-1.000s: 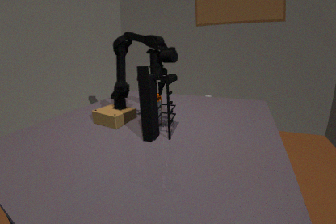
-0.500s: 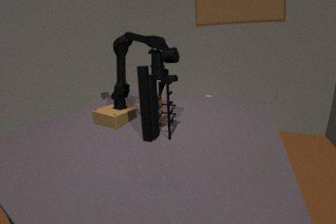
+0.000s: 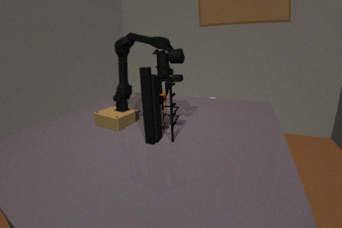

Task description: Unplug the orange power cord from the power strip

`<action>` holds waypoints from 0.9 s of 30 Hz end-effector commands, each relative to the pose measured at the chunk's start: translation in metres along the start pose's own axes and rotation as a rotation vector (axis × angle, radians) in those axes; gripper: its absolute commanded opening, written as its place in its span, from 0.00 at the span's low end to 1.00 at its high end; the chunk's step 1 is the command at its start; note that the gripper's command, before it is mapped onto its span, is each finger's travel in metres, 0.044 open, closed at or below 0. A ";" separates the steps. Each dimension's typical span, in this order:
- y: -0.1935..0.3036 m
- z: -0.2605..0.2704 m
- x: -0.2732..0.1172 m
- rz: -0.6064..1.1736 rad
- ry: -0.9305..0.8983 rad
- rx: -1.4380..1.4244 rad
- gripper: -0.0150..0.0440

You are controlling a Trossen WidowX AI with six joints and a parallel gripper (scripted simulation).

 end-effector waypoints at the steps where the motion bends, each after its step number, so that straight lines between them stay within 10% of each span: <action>1: 0.002 0.001 0.000 -0.003 0.007 0.001 0.52; 12: -0.016 -0.002 -0.004 -0.005 0.007 0.001 1.00; 27: -0.058 -0.002 -0.013 -0.010 0.008 0.001 1.00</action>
Point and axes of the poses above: the point midway between the two fingers, 35 mm back from their tips, its own x axis out along the fingers, its own z axis across the jaws, y = z × x, the point moved 3 cm from there along -x, back along the fingers, and after that the axes turned 3 degrees about -x, right-handed, at the moved point
